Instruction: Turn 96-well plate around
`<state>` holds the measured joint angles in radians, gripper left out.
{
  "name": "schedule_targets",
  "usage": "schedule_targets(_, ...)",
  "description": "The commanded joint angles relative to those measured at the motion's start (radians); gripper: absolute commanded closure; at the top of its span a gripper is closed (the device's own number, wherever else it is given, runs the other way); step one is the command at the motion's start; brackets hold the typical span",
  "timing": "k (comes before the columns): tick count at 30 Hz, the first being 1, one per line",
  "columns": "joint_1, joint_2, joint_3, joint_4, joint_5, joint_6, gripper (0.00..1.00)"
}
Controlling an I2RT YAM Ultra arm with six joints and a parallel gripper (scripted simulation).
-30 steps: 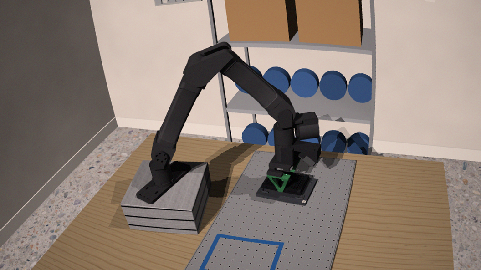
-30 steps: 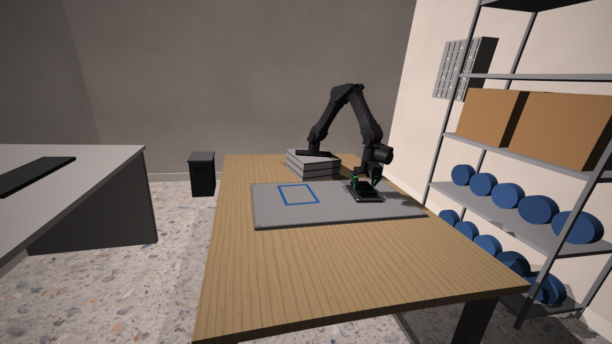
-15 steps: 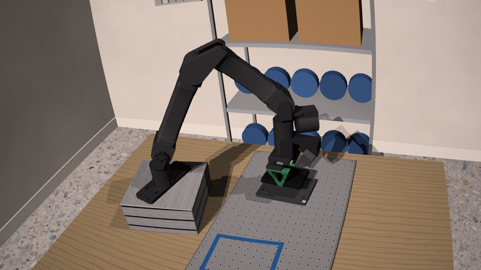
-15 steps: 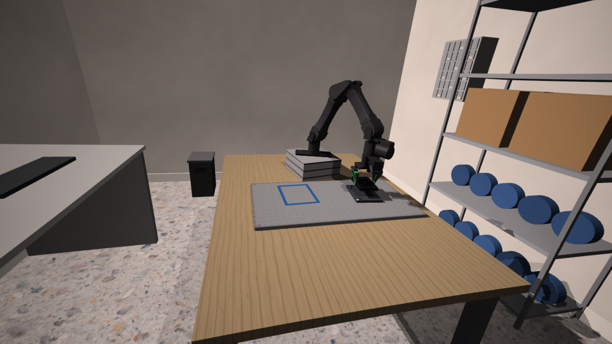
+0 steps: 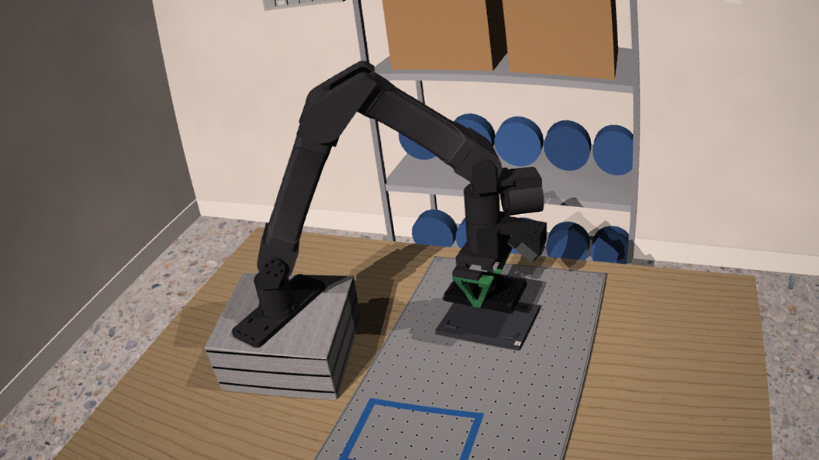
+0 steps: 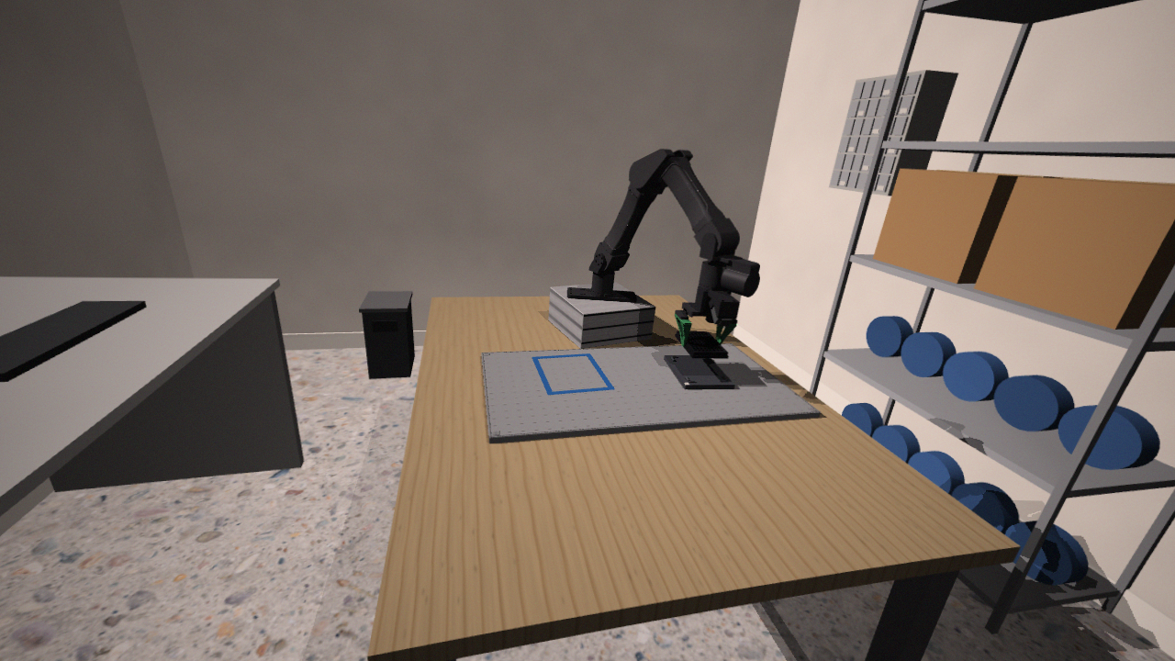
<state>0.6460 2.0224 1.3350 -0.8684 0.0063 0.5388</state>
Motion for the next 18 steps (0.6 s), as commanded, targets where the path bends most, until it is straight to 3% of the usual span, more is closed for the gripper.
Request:
schedule_targets(1,0.0,-0.029,0.019,-0.018,0.001,0.001,1.0)
schedule_targets(18,0.001,-0.047,0.044,-0.061,0.001,0.001,1.0)
